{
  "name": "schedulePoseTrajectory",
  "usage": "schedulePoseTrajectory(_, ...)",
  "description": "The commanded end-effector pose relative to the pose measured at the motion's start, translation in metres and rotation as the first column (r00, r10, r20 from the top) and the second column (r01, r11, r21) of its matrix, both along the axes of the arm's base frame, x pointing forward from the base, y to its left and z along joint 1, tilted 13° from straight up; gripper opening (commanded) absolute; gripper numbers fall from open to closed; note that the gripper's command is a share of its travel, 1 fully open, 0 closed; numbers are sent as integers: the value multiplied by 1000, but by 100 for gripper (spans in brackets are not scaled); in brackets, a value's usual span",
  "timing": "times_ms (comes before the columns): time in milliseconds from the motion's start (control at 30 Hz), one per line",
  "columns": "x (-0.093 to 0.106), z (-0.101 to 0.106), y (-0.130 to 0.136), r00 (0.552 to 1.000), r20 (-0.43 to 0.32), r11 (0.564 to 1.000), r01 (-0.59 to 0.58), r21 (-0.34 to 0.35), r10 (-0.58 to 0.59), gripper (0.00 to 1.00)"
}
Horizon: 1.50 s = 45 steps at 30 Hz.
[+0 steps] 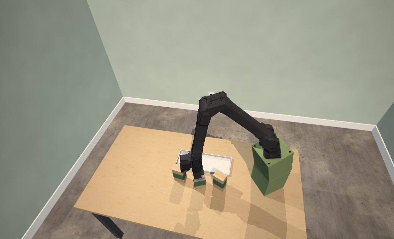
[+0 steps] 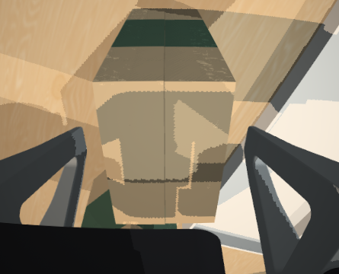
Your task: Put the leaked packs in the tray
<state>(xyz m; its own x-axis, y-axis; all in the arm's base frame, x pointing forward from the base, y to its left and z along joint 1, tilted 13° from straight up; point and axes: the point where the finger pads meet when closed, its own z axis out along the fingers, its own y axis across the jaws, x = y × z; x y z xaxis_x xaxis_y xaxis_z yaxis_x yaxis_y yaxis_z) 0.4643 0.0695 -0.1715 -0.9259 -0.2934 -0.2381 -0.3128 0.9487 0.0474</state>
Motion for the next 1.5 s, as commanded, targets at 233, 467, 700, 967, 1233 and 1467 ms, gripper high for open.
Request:
schedulePoseTrajectory(233,8,-22,8,1000,2,1000,-4,-2,4,79)
schedulePoseTrajectory(467,7,-25,8,1000,-4,1000,-5,-3,5,79)
schedulePoseTrajectory(700,7,-25,8,1000,-4,1000,-5,-3,5,79)
schedulePoseTrajectory(967,7,-25,8,1000,-4,1000,-5,-3,5,79)
schedulePoseTrajectory(1233,7,-25,8,1000,-4,1000,-5,-3,5,79)
schedulePoseTrajectory(1467,7,-25,8,1000,-4,1000,-5,-3,5,79)
